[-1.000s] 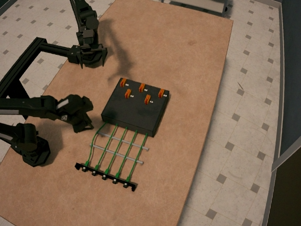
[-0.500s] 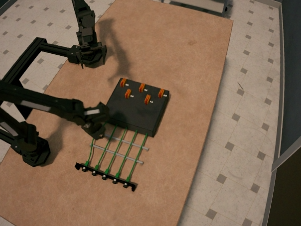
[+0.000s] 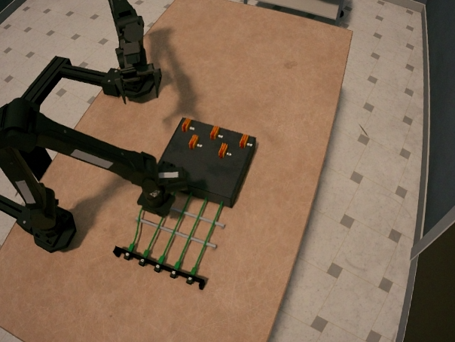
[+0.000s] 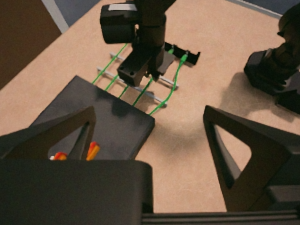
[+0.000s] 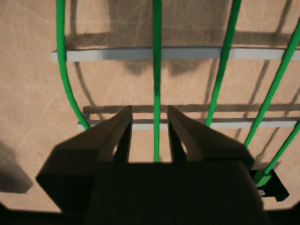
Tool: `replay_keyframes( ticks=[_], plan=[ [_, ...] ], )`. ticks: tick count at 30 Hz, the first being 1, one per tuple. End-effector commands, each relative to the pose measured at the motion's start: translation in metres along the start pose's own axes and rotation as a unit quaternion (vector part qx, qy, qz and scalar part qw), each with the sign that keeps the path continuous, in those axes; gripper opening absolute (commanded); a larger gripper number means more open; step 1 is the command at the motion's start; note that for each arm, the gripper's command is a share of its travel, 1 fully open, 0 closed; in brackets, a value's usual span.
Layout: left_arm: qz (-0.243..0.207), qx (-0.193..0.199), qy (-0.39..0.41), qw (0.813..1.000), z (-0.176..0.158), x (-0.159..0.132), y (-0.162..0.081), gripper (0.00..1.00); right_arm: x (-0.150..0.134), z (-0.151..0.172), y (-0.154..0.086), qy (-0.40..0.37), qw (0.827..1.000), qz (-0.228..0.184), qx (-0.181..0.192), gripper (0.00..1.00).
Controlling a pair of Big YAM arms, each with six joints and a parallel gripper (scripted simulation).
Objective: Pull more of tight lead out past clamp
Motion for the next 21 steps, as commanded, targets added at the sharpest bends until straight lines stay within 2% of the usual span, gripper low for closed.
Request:
replay_keyframes(
  ticks=[1, 13, 14, 21],
  plan=[
    [-0.019, -0.003, -0.002, 1.000, -0.003, 0.008, -0.003, 1.00, 0.008, -0.013, -0.005, -0.011, 1.000, -0.001, -0.005, 0.32],
    [-0.010, -0.001, -0.005, 1.000, -0.001, 0.006, -0.002, 1.00, 0.012, -0.019, 0.010, -0.012, 1.000, -0.004, -0.012, 0.32],
    [-0.010, -0.001, -0.005, 1.000, -0.001, 0.006, -0.002, 1.00, 0.008, -0.012, 0.016, -0.012, 1.000, 0.000, -0.004, 0.32],
    [-0.010, -0.001, -0.005, 1.000, -0.001, 0.006, -0.002, 1.00, 0.008, -0.012, 0.026, -0.012, 1.000, 0.000, -0.003, 0.32]
  ],
)
Point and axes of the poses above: on each arm, the point where the finger pads meet when closed, its own y axis out along the fingers, its own z axis across the jaws, x = y × z, the point moved 9 cm from there along -y, back along the fingers, and after that the axes turned 12 degrees about -y, right-handed, at the moved point
